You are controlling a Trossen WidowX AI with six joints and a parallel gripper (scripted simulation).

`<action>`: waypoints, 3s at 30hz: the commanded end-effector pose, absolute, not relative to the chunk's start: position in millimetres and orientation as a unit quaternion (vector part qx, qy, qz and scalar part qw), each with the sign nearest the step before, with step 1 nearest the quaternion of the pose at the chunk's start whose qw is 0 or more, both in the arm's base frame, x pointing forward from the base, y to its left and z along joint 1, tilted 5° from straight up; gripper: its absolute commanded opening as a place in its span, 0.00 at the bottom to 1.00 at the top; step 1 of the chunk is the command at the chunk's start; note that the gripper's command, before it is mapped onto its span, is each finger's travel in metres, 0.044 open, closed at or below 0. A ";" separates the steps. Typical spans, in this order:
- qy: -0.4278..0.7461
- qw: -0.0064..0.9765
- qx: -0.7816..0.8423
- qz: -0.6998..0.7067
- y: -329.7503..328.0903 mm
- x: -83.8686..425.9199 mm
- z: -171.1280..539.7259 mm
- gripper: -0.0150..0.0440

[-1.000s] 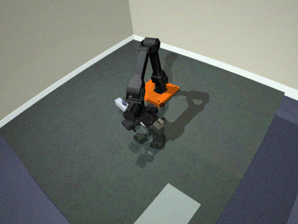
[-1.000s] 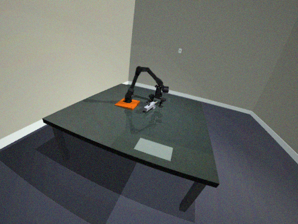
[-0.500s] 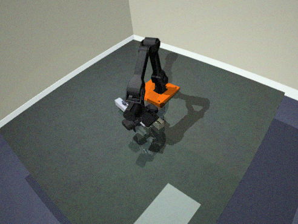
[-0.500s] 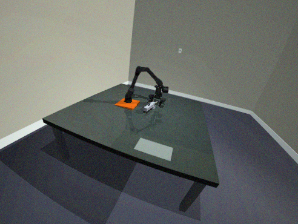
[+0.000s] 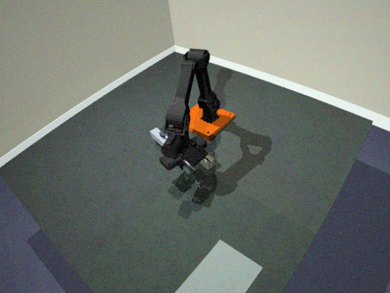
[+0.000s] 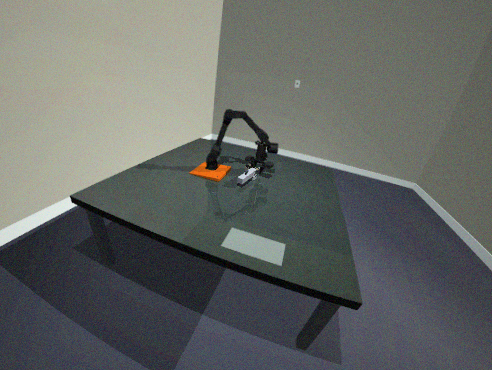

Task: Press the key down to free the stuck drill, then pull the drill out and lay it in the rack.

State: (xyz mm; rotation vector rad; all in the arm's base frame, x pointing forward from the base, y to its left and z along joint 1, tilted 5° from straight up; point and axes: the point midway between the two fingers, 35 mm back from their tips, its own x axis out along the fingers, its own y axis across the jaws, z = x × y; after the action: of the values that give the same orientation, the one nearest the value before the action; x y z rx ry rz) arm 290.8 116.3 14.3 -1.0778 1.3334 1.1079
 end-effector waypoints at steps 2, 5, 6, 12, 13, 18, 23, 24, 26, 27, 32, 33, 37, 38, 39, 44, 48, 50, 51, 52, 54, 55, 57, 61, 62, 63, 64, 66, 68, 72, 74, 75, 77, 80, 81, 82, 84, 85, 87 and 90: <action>0.557 0.523 -0.450 0.463 116.4 290.9 14.3 0.38; 0.557 0.523 -0.450 0.463 116.4 290.9 14.3 0.31; 0.557 0.523 -0.450 0.463 116.4 290.9 14.3 0.30; 0.558 0.521 -0.451 0.463 116.7 289.3 15.6 0.25; 0.558 0.520 -0.451 0.464 116.7 289.0 15.9 0.25; 0.558 0.520 -0.451 0.464 117.1 287.9 16.6 0.25; 0.558 0.520 -0.451 0.464 117.2 287.7 17.2 0.25; 0.558 0.520 -0.451 0.464 117.1 287.6 17.3 0.25; 0.558 0.520 -0.451 0.464 117.1 287.6 17.5 0.25; 0.558 0.520 -0.451 0.464 117.1 287.6 17.5 0.25; 0.558 0.520 -0.451 0.464 117.0 287.4 18.0 0.25; 0.558 0.520 -0.451 0.464 117.0 287.4 18.1 0.25; 0.558 0.520 -0.451 0.464 119.1 287.9 17.6 0.25; 0.558 0.520 -0.451 0.464 120.9 288.3 17.0 0.25; 0.558 0.520 -0.451 0.464 121.9 288.5 16.8 0.25; 0.558 0.520 -0.451 0.464 127.3 289.6 16.7 0.25; 0.558 0.521 -0.451 0.464 132.9 290.8 16.6 0.25; 0.557 0.521 -0.450 0.464 136.1 291.4 16.5 0.25; 0.557 0.521 -0.450 0.464 137.9 291.7 16.4 0.25; 0.557 0.521 -0.450 0.464 139.7 292.0 16.4 0.25; 0.557 0.521 -0.450 0.464 142.4 292.5 16.3 0.25; 0.557 0.521 -0.450 0.464 143.0 292.6 16.2 0.25; 0.557 0.521 -0.450 0.464 145.9 293.0 16.2 0.25; 0.557 0.521 -0.450 0.464 151.8 294.0 16.1 0.25; 0.557 0.521 -0.450 0.464 153.5 294.2 16.1 0.25; 0.557 0.521 -0.450 0.464 155.3 294.5 16.2 0.25; 0.557 0.521 -0.450 0.464 157.1 294.8 16.2 0.25; 0.557 0.521 -0.450 0.464 159.8 295.2 16.2 0.25; 0.557 0.521 -0.450 0.464 161.8 295.5 16.2 0.25; 0.557 0.521 -0.450 0.465 167.8 296.5 16.3 0.25; 0.557 0.521 -0.450 0.465 171.2 297.0 16.4 0.25; 0.557 0.521 -0.450 0.465 173.0 297.3 16.4 0.25; 0.557 0.521 -0.450 0.465 175.7 297.7 16.5 0.25; 0.557 0.521 -0.450 0.465 179.2 298.2 16.6 0.25; 0.557 0.521 -0.450 0.465 180.7 298.5 16.6 0.25; 0.557 0.521 -0.450 0.465 182.1 298.7 16.6 0.25; 0.556 0.522 -0.450 0.465 185.2 299.2 16.7 0.25; 0.556 0.522 -0.450 0.465 186.9 299.4 16.8 0.25; 0.556 0.522 -0.450 0.465 185.3 299.1 18.9 0.25; 0.557 0.522 -0.450 0.465 184.1 298.0 22.6 0.25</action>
State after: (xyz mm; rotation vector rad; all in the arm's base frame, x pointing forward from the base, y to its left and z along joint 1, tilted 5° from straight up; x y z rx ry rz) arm 297.3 183.5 19.8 -1.0823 1.3351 1.1158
